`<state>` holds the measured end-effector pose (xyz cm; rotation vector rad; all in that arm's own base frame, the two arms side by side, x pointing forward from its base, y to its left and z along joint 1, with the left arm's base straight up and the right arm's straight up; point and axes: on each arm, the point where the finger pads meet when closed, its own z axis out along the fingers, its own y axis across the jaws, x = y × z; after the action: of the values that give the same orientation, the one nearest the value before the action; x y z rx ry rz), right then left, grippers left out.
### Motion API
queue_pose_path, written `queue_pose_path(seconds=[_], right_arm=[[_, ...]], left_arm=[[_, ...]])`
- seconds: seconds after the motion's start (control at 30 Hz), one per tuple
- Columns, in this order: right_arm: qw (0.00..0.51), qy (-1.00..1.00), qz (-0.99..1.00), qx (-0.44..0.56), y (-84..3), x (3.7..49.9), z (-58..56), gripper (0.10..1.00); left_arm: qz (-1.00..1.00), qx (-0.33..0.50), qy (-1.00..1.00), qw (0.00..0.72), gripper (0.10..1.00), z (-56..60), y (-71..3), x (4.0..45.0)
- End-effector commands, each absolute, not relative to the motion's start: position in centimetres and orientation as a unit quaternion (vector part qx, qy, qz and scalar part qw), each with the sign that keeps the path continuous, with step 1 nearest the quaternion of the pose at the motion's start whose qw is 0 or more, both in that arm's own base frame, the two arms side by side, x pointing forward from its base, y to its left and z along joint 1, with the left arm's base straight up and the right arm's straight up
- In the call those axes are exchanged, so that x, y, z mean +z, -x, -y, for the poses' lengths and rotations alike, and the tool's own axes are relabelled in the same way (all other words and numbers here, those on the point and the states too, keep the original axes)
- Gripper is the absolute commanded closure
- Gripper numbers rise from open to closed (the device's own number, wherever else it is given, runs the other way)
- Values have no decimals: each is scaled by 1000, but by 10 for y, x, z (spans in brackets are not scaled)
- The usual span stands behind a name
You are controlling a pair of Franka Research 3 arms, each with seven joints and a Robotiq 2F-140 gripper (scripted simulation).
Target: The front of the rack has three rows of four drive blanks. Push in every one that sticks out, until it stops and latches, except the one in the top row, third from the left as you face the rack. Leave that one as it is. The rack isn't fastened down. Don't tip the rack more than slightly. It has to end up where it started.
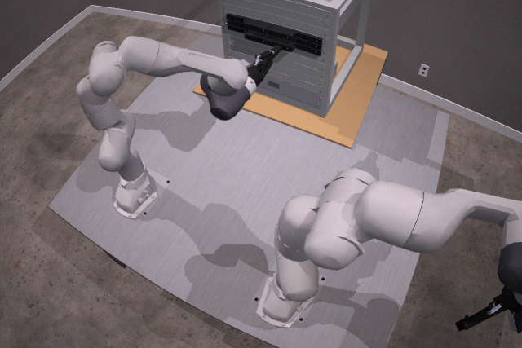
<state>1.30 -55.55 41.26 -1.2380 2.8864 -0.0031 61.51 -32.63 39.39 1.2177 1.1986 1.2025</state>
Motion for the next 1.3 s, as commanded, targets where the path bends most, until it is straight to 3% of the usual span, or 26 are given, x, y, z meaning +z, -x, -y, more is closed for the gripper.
queue_pose_path(seconds=[0.0, 1.27], right_arm=[[0, 392, -920, 0, -11, 413, 554, 98], [0, 392, -920, 0, -11, 413, 554, 98]], left_arm=[[-497, 497, -503, 503, 999, 326, -616, 394], [-497, 497, -503, 503, 999, 325, -626, 395]])
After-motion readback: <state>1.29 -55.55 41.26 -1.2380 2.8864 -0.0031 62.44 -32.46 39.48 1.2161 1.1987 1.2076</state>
